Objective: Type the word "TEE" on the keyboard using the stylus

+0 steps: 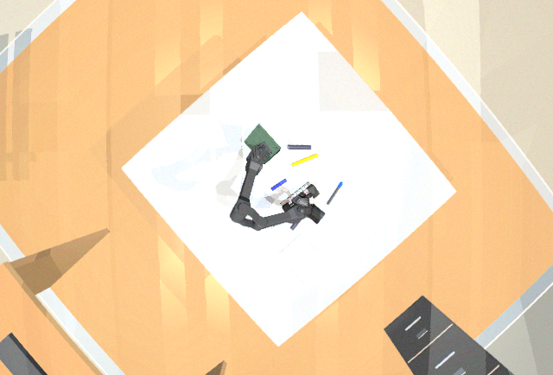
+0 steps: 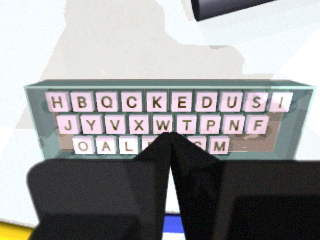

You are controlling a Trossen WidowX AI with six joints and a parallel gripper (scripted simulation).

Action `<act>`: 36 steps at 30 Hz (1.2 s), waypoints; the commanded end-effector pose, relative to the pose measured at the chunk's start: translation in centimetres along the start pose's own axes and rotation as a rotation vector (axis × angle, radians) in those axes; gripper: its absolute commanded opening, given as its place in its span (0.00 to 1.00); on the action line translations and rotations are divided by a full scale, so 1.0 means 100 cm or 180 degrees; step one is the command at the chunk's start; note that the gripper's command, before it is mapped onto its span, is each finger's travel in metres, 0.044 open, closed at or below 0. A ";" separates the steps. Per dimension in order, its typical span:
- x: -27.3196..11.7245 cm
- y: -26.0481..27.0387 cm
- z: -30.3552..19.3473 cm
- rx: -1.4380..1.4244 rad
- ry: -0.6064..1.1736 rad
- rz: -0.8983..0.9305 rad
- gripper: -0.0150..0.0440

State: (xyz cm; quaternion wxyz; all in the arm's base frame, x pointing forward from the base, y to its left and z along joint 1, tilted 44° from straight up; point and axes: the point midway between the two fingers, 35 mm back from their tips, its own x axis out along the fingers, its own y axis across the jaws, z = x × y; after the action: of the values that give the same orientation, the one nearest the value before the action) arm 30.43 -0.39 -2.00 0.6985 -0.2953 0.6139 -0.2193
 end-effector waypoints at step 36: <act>0.001 -0.028 -0.029 -0.0030 0.0012 -0.0006 0.25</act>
State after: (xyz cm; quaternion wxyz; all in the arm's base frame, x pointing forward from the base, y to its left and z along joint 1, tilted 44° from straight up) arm 27.83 -3.44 0.28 0.6963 -0.3001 0.6144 -0.2181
